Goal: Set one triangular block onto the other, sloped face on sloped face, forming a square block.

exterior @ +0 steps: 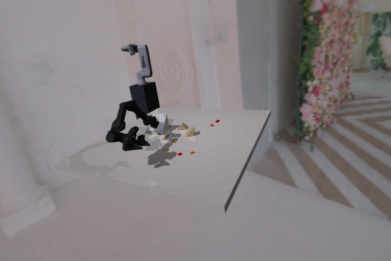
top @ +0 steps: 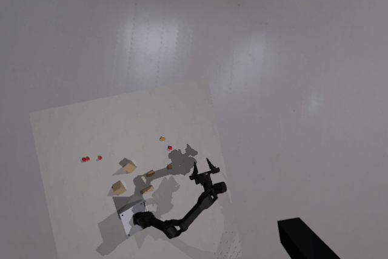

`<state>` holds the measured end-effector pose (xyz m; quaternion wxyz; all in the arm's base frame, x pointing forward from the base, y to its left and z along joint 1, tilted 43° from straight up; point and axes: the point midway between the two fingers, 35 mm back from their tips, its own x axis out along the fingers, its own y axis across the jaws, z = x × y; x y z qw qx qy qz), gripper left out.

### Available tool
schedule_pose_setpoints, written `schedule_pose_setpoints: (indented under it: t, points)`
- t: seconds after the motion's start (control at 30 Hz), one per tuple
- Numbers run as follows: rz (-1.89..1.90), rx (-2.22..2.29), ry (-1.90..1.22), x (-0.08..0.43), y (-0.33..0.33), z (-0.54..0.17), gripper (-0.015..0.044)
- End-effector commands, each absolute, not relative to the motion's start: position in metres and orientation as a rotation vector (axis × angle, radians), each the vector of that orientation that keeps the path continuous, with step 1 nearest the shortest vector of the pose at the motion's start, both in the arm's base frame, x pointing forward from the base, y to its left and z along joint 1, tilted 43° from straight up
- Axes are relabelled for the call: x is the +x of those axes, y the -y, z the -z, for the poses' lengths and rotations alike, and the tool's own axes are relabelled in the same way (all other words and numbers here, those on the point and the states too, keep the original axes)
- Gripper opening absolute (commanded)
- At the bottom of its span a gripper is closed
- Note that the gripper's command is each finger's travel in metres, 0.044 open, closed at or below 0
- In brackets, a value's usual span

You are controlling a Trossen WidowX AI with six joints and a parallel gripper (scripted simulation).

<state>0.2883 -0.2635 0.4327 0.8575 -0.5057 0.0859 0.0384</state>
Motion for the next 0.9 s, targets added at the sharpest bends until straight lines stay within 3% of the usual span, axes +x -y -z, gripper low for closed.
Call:
schedule_pose_setpoints:
  t: [0.0,0.2,0.53,0.87]
  points:
    - [-0.083,-1.057,-0.182,0.289,0.263,-0.432,0.0426]
    - [-0.178,-0.808,-0.268,0.336,0.246,-0.387,0.044]
    - [-0.372,-0.338,-0.608,0.419,0.157,-0.271,0.044]
    - [-0.446,-0.057,-1.077,0.44,0.034,-0.158,0.044]
